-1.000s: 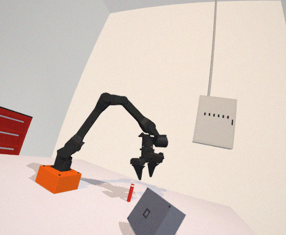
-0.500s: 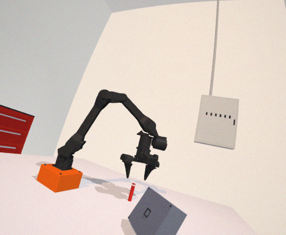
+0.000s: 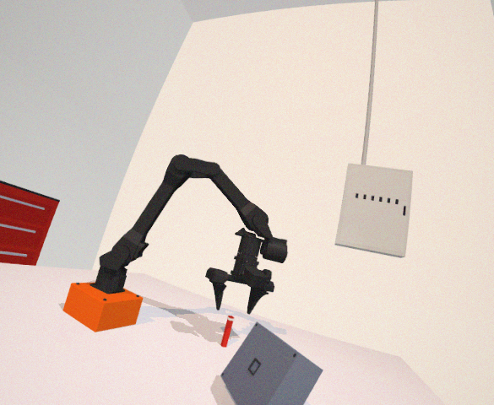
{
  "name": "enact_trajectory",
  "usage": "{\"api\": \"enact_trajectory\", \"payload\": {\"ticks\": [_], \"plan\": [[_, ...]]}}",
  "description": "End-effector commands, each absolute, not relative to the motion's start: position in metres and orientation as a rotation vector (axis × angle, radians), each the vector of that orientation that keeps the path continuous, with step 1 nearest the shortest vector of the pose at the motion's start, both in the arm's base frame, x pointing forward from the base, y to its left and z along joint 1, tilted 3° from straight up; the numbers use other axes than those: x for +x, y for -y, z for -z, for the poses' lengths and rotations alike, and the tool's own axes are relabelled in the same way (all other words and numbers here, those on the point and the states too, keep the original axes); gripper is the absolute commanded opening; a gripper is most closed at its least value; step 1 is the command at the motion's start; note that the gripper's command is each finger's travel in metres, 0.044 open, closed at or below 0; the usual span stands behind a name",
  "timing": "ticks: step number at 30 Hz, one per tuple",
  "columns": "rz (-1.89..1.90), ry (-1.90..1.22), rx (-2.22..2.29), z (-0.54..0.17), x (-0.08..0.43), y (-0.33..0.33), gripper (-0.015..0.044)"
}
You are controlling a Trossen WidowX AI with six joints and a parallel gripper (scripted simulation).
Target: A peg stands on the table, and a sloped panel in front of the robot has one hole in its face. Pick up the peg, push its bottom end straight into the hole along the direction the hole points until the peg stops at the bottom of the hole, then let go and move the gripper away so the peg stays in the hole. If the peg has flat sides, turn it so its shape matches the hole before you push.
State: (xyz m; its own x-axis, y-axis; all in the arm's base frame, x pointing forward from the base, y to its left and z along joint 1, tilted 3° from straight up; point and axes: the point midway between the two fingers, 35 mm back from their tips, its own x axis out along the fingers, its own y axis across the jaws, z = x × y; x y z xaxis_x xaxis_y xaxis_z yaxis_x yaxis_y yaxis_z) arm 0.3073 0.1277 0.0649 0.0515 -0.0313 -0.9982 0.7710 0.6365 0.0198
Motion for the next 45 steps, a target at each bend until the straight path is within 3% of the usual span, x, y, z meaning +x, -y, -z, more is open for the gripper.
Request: {"api": "enact_trajectory", "payload": {"ticks": [1,33,45], "plan": [[0.696,-1.405,0.68,-0.056,0.306,-0.128,0.044],[0.696,-1.405,0.679,-0.01,0.307,-0.125,0.044],[0.696,-1.399,0.68,-0.013,0.308,-0.126,0.0125]]}}
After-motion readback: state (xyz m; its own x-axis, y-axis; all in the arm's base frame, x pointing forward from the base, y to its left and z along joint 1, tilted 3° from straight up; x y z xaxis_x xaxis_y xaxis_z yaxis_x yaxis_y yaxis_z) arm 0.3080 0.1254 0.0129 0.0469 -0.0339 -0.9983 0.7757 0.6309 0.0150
